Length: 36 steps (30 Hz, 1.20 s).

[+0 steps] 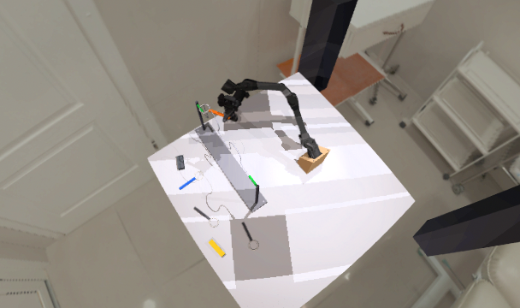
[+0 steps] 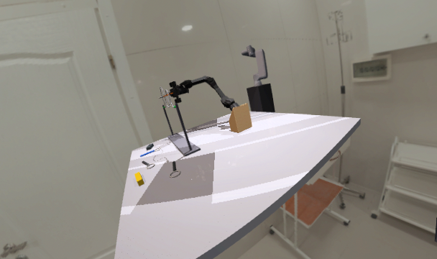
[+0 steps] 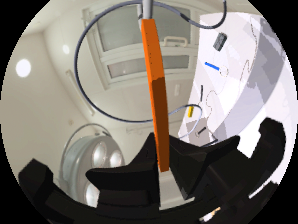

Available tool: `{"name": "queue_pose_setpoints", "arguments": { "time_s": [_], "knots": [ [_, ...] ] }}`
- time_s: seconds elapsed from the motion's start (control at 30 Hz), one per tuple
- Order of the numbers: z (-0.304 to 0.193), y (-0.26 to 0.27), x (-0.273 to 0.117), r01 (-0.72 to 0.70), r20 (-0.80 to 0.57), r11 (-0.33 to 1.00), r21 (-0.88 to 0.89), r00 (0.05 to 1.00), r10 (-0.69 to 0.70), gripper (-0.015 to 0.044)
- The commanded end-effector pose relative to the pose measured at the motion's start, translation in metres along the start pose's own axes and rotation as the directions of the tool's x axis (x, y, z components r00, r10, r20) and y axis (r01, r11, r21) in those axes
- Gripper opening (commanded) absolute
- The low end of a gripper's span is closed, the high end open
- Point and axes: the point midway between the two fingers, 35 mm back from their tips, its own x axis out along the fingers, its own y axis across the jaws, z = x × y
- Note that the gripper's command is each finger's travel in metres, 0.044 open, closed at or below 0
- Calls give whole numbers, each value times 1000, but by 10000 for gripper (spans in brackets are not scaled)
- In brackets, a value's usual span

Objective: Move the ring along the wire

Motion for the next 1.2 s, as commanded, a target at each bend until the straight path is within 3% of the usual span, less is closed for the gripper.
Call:
{"name": "queue_pose_setpoints", "arguments": {
  "time_s": [0.0,1.17],
  "knots": [
    [1,3,-2,12,6,999,-38,1000,-12,-150],
    [2,-6,-2,143,25,961,-238,990,-142,-150]
  ]
}}
